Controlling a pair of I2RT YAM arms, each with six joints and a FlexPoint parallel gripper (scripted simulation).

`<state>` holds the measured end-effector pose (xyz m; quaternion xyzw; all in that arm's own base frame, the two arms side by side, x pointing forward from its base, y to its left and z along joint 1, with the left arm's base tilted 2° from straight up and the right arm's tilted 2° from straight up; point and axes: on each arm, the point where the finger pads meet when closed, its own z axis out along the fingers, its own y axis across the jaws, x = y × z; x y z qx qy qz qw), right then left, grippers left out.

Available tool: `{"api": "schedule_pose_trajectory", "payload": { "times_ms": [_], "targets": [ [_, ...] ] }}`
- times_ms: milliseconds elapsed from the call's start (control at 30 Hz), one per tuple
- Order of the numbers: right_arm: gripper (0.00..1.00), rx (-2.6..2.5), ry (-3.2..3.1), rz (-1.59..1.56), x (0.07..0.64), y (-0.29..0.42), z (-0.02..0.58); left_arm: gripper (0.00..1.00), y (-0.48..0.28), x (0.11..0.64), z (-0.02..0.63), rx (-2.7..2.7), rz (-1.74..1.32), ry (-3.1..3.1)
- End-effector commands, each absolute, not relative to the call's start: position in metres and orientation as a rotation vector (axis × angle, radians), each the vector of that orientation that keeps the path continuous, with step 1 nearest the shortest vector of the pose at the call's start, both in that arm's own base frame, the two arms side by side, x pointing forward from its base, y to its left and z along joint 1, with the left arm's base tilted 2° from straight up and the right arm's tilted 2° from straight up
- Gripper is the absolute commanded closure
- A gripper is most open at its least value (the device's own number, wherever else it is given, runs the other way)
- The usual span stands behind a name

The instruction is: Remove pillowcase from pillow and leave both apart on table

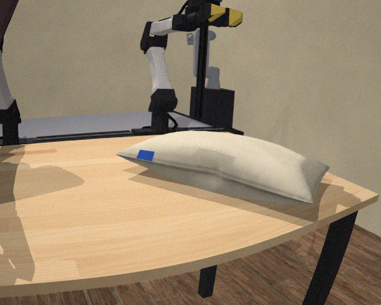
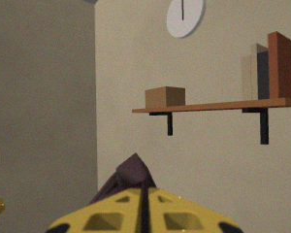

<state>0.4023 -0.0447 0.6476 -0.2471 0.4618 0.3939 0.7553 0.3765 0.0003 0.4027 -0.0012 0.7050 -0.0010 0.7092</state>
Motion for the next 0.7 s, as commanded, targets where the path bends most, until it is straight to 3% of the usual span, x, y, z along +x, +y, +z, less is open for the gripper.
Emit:
{"api": "schedule_pose_trajectory", "payload": {
  "times_ms": [0, 667],
  "targets": [
    [1.0, -0.581, 0.93, 0.794, 0.371, -0.037, 0.674, 0.4, -0.008, 0.376, 0.432, 0.03, -0.017, 1.474],
    [1.0, -0.595, 0.922, 0.78, 0.368, -0.035, 0.675, 0.4, -0.008, 0.376, 0.432, 0.03, -0.017, 1.474]
  ]
}}
